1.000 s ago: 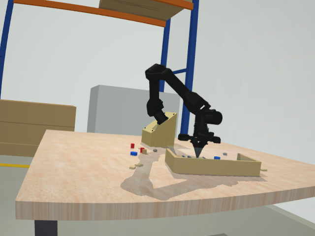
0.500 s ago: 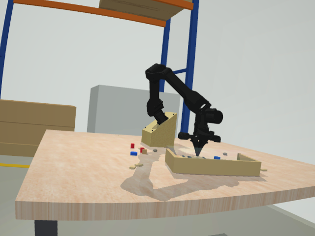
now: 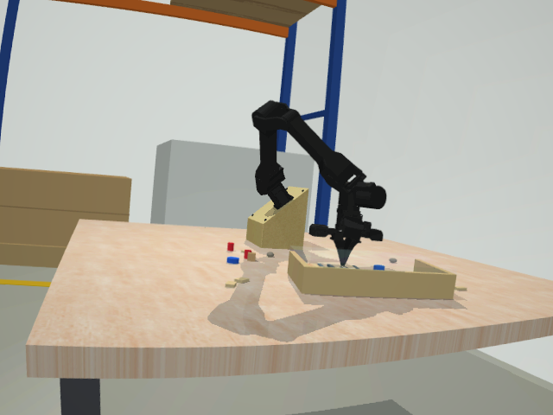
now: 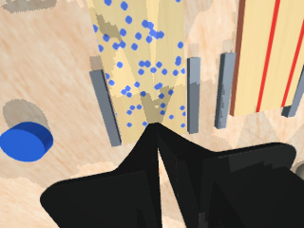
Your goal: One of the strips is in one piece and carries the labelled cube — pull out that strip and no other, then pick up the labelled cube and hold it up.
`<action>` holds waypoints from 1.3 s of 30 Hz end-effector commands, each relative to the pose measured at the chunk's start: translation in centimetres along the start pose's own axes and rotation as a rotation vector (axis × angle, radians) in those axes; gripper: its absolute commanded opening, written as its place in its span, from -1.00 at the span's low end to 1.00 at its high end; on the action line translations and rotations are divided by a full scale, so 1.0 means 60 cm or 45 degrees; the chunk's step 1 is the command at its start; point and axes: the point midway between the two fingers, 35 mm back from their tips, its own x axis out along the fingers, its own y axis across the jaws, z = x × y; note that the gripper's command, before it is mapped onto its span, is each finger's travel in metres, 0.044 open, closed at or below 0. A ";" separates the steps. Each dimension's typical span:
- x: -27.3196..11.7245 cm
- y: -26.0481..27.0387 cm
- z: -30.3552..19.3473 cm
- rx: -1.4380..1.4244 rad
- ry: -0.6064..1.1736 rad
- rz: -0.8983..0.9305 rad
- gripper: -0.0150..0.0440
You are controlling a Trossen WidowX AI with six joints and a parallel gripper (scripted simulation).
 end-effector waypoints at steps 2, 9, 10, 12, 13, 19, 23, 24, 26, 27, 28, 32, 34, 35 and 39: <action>0.003 0.000 -0.017 -0.002 0.009 0.001 -0.49; 0.005 0.000 -0.036 -0.003 0.010 0.001 -0.49; 0.005 0.000 -0.038 -0.003 0.010 0.001 -0.49; 0.006 0.000 -0.043 -0.003 0.010 0.001 -0.49; 0.006 0.000 -0.046 -0.003 0.010 0.001 -0.49; 0.007 0.001 -0.062 -0.004 0.011 0.001 -0.49; 0.007 0.001 -0.072 -0.004 0.011 0.001 -0.49; 0.007 0.001 -0.075 -0.004 0.012 0.001 -0.49; 0.007 0.001 -0.079 -0.004 0.012 0.001 -0.49; 0.007 0.001 -0.082 -0.004 0.012 0.001 -0.49; 0.007 0.001 -0.084 -0.004 0.012 0.001 -0.49; 0.008 0.001 -0.095 -0.005 0.012 0.001 -0.49; 0.008 0.001 -0.101 -0.005 0.013 0.001 -0.49; 0.008 0.001 -0.103 -0.005 0.013 0.001 -0.49; 0.008 0.001 -0.114 -0.005 0.013 0.001 -0.49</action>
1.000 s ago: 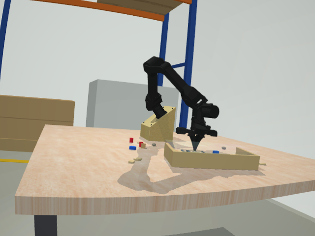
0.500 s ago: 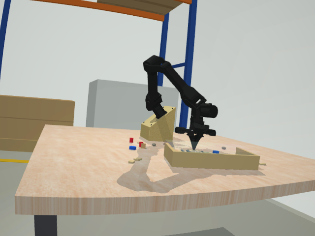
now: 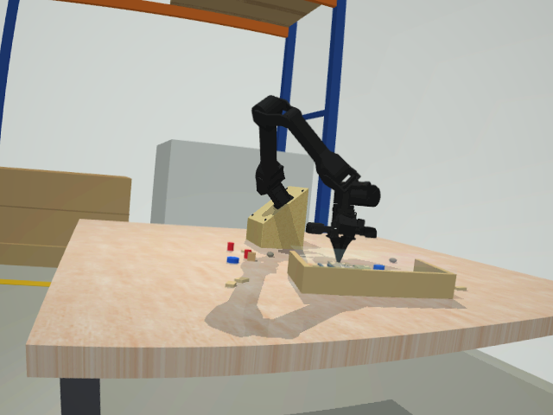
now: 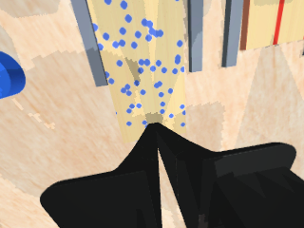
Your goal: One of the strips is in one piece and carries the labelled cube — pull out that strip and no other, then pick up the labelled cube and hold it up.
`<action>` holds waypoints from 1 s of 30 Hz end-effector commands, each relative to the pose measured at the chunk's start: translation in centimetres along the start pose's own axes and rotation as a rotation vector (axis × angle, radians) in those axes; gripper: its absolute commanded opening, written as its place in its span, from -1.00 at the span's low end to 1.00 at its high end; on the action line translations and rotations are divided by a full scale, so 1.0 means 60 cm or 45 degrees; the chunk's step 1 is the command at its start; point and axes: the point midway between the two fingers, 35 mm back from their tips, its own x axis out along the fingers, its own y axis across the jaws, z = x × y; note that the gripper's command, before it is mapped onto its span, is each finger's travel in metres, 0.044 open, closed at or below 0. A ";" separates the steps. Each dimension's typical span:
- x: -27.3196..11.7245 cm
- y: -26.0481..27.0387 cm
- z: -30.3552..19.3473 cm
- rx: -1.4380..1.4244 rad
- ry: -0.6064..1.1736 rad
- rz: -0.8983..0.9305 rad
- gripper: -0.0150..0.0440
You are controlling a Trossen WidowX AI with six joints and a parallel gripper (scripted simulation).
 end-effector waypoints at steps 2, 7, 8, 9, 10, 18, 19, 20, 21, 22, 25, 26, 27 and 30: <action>0.006 -0.003 -0.026 -0.013 0.031 -0.004 -0.49; 0.006 -0.003 -0.039 -0.013 0.032 -0.004 -0.49; 0.006 -0.003 -0.041 -0.013 0.032 -0.004 -0.49; 0.006 -0.003 -0.044 -0.013 0.032 -0.004 -0.49; 0.006 -0.003 -0.046 -0.013 0.032 -0.004 -0.49; 0.007 -0.003 -0.067 -0.014 0.033 -0.004 -0.49; 0.007 -0.003 -0.069 -0.014 0.033 -0.004 -0.49; 0.007 -0.003 -0.071 -0.014 0.033 -0.004 -0.49; 0.007 -0.003 -0.073 -0.014 0.033 -0.004 -0.49; 0.007 -0.003 -0.075 -0.014 0.033 -0.004 -0.49; 0.007 -0.003 -0.082 -0.014 0.034 -0.004 -0.49; 0.007 -0.003 -0.085 -0.015 0.034 -0.004 -0.49; 0.007 -0.003 -0.087 -0.015 0.034 -0.004 -0.49; 0.007 -0.003 -0.094 -0.015 0.034 -0.004 -0.49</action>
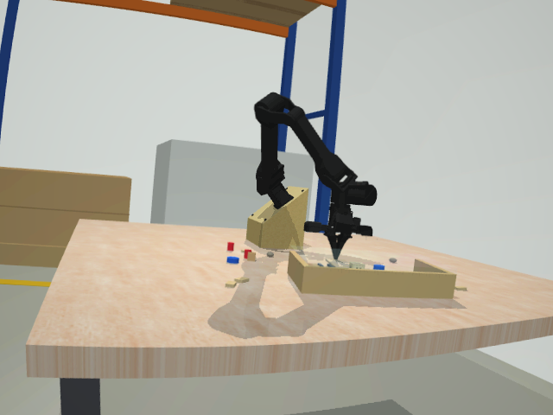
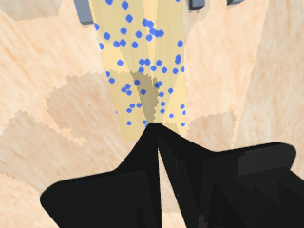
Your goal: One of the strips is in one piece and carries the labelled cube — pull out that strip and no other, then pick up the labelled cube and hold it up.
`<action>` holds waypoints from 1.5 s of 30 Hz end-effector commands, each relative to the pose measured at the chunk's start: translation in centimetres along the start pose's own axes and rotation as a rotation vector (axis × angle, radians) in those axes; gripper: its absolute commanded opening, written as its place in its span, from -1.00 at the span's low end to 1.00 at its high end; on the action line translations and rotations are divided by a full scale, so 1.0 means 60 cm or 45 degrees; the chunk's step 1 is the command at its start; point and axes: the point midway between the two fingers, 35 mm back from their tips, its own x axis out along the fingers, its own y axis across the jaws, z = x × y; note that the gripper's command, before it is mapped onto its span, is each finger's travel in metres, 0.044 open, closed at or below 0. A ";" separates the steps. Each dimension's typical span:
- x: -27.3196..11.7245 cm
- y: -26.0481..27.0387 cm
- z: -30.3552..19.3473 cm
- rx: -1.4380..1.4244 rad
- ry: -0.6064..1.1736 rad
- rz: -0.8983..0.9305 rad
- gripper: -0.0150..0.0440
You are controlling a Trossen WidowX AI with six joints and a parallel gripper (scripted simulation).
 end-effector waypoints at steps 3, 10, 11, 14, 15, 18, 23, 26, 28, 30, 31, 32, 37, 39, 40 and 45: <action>0.007 -0.006 -0.033 -0.021 0.045 -0.006 -0.49; 0.006 -0.006 -0.048 -0.021 0.045 -0.006 -0.49; 0.006 -0.006 -0.050 -0.021 0.045 -0.006 -0.49; 0.006 -0.006 -0.057 -0.021 0.046 -0.006 -0.49; 0.006 -0.006 -0.059 -0.021 0.046 -0.006 -0.49; 0.005 -0.006 -0.066 -0.022 0.046 -0.006 -0.49; 0.005 -0.006 -0.077 -0.022 0.046 -0.006 -0.49; 0.005 -0.006 -0.084 -0.022 0.047 -0.006 -0.49; 0.005 -0.006 -0.088 -0.022 0.047 -0.006 -0.49; 0.005 -0.006 -0.092 -0.022 0.047 -0.006 -0.49; 0.004 -0.006 -0.095 -0.022 0.047 -0.006 -0.49; 0.004 -0.006 -0.097 -0.022 0.047 -0.005 -0.49; 0.004 -0.006 -0.108 -0.023 0.047 -0.005 -0.49; 0.004 -0.006 -0.112 -0.023 0.048 -0.005 -0.49; 0.004 -0.006 -0.115 -0.023 0.048 -0.005 -0.49; 0.003 -0.006 -0.126 -0.023 0.048 -0.005 -0.49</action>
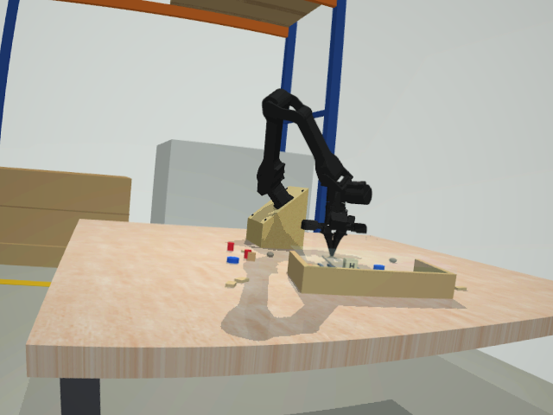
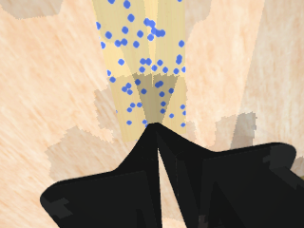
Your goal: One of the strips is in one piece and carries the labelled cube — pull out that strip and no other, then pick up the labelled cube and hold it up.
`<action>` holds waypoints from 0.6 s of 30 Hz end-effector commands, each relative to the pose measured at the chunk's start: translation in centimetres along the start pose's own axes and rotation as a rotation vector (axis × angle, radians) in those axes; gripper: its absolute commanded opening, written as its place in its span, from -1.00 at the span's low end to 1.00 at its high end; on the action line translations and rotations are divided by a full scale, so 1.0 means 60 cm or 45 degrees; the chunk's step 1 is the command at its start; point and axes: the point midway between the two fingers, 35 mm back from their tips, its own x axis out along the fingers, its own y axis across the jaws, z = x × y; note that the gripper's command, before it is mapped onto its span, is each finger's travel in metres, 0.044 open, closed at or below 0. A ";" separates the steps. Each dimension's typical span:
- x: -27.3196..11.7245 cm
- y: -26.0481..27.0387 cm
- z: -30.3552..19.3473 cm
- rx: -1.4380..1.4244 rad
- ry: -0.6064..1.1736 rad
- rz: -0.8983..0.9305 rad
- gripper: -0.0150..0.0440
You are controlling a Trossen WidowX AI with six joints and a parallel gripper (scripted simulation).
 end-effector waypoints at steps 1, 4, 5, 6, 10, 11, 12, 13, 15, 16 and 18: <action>0.007 -0.010 -0.028 -0.022 0.047 -0.016 -0.49; 0.007 -0.010 -0.035 -0.022 0.047 -0.016 -0.49; 0.007 -0.010 -0.037 -0.022 0.047 -0.016 -0.49; 0.007 -0.010 -0.039 -0.022 0.048 -0.016 -0.49; -0.015 0.003 -0.016 -0.005 0.011 0.001 -0.49; -0.034 0.004 -0.014 -0.011 0.024 -0.002 -0.49; -0.054 0.004 -0.013 -0.017 0.037 -0.007 -0.49; -0.066 0.004 -0.013 -0.020 0.045 -0.011 -0.49; -0.070 0.004 -0.013 -0.021 0.047 -0.012 -0.49; -0.070 0.004 -0.013 -0.021 0.047 -0.012 -0.49; -0.070 0.004 -0.010 -0.019 0.047 -0.012 -0.40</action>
